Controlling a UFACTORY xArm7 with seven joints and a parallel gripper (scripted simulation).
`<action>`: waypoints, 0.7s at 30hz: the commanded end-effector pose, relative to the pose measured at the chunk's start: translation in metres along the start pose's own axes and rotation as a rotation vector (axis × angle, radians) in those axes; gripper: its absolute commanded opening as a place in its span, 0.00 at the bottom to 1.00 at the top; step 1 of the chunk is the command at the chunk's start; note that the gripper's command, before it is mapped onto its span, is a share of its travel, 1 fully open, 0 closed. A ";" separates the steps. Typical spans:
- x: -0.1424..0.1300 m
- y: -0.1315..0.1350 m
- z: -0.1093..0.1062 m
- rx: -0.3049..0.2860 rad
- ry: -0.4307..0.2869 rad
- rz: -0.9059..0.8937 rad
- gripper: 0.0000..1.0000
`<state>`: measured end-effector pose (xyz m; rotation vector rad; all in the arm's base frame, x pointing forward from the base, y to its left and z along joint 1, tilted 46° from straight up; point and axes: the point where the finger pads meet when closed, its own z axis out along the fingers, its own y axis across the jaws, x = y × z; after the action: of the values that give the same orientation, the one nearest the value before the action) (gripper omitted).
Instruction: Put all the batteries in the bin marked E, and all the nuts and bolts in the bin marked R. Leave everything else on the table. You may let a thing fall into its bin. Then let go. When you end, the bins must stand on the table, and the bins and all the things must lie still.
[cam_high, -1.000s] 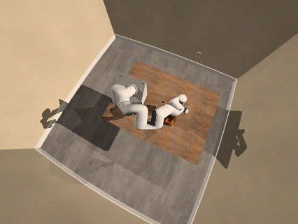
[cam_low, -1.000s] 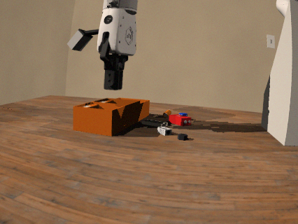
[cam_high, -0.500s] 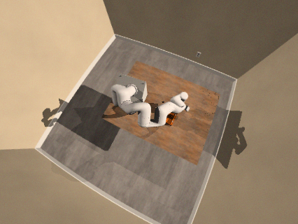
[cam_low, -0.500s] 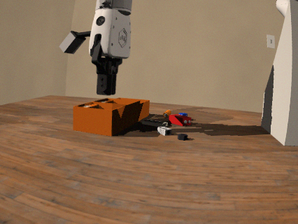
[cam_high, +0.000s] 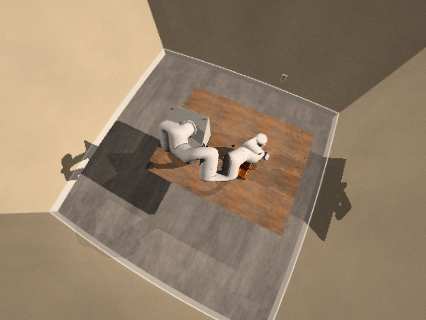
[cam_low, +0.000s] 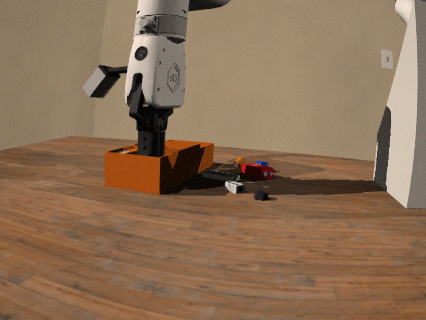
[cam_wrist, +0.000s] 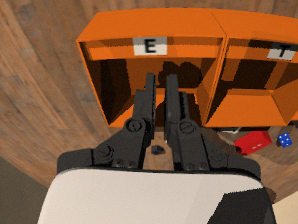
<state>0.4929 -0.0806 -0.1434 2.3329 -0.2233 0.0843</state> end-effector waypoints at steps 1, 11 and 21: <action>0.001 -0.002 0.010 0.003 0.003 0.000 0.07; 0.002 -0.002 0.016 0.003 0.003 0.000 0.07; 0.002 -0.002 0.016 0.003 0.003 0.000 0.07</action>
<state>0.4930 -0.0935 -0.1560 2.3327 -0.2234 0.0843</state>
